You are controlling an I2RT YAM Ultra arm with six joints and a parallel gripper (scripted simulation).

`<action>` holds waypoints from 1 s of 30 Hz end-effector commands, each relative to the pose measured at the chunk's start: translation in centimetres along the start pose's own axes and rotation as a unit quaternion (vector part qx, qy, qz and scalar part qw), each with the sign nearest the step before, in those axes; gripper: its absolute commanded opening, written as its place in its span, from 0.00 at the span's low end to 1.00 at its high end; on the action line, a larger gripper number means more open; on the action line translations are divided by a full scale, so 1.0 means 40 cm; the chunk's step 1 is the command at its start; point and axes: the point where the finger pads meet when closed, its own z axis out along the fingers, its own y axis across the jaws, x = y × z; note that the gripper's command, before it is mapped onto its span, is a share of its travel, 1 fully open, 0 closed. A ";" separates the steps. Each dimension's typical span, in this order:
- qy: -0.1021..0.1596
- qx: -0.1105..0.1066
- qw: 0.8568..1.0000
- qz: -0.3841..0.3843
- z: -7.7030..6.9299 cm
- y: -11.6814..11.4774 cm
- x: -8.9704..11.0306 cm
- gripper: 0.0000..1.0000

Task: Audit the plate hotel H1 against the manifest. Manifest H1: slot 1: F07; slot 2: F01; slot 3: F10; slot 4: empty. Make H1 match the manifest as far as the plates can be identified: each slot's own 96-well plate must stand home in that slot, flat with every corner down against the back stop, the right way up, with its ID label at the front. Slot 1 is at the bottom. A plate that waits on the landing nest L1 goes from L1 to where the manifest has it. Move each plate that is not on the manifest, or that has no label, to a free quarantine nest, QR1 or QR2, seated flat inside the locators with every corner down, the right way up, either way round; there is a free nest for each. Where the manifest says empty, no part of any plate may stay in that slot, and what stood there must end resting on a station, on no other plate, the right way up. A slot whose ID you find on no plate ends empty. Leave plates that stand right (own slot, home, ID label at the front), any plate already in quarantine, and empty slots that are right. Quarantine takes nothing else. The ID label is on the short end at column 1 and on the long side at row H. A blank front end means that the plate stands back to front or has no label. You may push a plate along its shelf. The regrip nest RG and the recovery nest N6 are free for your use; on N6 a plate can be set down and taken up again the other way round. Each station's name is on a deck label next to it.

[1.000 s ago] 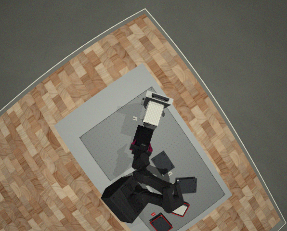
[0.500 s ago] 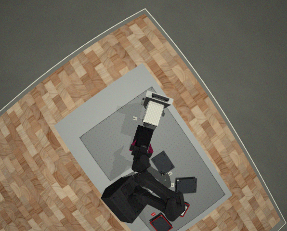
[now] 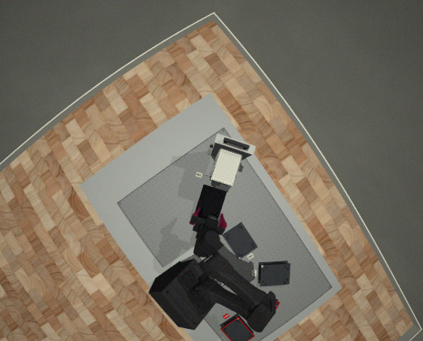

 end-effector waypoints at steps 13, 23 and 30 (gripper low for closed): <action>0.013 0.005 1.000 -0.012 -0.081 0.001 -0.066 1.00; 0.013 0.005 1.000 -0.012 -0.127 0.003 -0.114 1.00; 0.013 0.005 1.000 -0.012 -0.167 0.004 -0.155 1.00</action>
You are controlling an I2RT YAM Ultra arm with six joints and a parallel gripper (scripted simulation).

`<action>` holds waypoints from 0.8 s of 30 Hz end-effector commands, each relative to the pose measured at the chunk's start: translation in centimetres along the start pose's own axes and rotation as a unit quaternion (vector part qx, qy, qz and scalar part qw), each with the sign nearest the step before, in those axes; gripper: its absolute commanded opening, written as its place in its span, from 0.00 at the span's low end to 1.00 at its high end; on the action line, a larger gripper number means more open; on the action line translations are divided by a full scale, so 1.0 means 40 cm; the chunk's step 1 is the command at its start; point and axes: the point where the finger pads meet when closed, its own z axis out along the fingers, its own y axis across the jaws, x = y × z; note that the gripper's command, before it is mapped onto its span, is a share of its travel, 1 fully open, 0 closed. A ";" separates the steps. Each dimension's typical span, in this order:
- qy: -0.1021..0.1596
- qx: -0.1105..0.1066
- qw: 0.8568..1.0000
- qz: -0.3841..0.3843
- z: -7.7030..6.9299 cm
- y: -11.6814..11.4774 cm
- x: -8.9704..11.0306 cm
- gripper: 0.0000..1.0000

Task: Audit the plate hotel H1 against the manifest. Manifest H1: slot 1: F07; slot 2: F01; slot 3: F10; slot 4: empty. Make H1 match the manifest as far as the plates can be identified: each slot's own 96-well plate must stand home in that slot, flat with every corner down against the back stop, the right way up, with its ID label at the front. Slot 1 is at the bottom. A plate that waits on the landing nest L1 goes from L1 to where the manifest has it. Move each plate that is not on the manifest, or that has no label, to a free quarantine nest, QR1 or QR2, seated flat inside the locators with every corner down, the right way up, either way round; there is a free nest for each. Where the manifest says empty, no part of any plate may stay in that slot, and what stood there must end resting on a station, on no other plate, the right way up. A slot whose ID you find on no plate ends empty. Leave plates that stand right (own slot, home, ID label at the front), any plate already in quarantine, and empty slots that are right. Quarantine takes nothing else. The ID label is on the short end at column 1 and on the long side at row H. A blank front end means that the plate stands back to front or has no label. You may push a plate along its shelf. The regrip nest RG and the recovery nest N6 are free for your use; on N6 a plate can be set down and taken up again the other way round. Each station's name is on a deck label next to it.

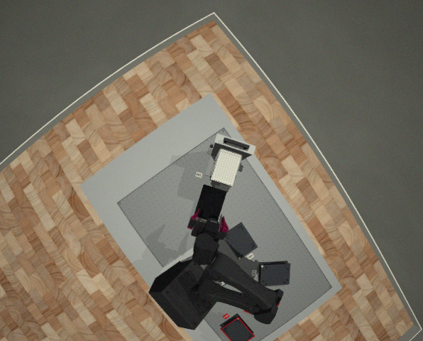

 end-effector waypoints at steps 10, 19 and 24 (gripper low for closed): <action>0.005 0.009 1.000 -0.007 -0.063 -0.009 -0.046 1.00; 0.005 0.009 1.000 -0.008 -0.086 -0.008 -0.070 1.00; 0.005 0.009 1.000 -0.007 -0.069 -0.008 -0.052 1.00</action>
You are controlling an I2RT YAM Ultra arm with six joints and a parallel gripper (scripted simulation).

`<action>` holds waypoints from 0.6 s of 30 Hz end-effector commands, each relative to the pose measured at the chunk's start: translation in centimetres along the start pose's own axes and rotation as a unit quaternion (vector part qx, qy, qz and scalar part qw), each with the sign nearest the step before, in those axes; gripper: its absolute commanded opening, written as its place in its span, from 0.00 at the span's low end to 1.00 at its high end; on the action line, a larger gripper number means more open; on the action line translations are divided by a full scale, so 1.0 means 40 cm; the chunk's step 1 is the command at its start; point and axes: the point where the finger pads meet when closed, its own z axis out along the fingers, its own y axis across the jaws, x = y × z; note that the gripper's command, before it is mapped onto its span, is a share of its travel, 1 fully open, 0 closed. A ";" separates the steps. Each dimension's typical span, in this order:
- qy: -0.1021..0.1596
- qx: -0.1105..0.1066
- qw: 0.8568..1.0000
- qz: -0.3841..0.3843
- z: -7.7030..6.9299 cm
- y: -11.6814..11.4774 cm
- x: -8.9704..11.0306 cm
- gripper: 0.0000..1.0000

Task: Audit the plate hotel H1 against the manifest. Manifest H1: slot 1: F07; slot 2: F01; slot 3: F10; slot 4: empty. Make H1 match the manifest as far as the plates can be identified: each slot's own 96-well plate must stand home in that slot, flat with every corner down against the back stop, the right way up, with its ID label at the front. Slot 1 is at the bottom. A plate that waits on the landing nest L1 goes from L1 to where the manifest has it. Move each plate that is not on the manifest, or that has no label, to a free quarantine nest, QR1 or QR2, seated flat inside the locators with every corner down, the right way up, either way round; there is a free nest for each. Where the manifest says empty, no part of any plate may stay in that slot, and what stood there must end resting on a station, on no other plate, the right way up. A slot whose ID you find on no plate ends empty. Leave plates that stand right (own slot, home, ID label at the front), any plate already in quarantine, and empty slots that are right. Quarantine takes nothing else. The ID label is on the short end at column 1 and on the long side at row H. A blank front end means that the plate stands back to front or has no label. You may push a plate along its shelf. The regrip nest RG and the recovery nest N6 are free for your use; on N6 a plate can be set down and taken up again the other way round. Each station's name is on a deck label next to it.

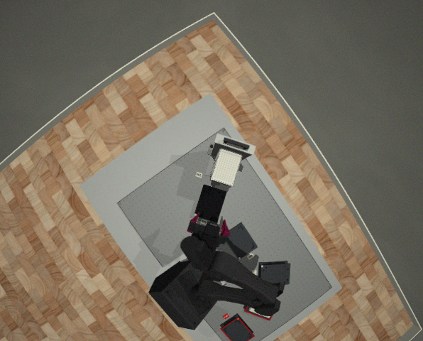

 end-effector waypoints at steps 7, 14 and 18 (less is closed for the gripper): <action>-0.003 -0.001 1.000 0.001 0.047 -0.003 0.042 1.00; -0.004 0.000 1.000 0.001 0.076 -0.003 0.071 1.00; -0.004 0.000 1.000 0.001 0.079 -0.003 0.068 1.00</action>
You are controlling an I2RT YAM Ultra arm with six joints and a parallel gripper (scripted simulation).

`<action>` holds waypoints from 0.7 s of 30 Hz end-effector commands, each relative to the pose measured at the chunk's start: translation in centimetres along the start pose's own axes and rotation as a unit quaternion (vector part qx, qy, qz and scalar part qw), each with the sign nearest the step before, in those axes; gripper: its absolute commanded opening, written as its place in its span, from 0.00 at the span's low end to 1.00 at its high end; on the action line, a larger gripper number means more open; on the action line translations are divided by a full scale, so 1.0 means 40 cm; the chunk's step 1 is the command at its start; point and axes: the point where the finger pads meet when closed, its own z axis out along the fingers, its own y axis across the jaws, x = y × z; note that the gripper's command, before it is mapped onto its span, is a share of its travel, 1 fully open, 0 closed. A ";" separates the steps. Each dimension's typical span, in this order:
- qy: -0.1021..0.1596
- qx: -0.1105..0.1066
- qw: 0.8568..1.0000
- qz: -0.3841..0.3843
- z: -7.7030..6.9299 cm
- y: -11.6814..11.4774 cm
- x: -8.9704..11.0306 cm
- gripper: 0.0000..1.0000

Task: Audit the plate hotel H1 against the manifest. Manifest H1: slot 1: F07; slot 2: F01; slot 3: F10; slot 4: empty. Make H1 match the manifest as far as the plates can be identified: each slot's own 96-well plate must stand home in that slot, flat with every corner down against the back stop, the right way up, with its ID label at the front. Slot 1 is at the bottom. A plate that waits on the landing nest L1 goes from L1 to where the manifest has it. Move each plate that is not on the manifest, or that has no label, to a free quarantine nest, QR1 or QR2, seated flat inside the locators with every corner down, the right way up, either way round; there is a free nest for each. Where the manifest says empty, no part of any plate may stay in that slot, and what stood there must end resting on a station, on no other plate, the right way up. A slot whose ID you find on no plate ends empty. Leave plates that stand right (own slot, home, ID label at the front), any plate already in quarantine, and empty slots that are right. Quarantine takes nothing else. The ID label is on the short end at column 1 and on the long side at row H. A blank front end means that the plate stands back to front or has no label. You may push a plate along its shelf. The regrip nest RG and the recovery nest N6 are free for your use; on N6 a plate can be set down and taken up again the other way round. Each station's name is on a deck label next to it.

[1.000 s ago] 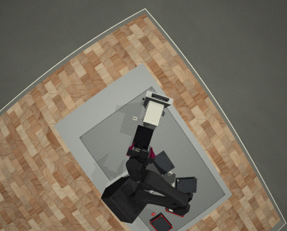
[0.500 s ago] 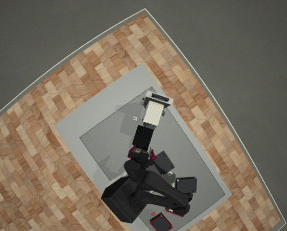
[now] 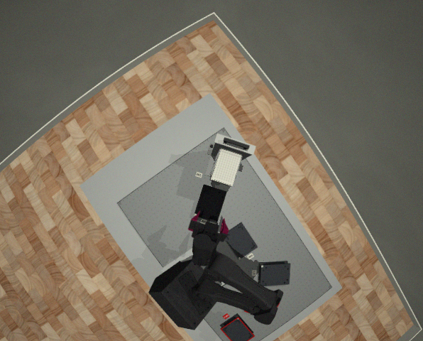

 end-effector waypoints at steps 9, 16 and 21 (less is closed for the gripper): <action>-0.007 -0.004 1.000 0.006 0.021 0.003 -0.039 1.00; -0.007 -0.004 1.000 0.006 0.033 0.003 -0.051 1.00; -0.007 -0.004 1.000 0.006 0.044 0.003 -0.063 1.00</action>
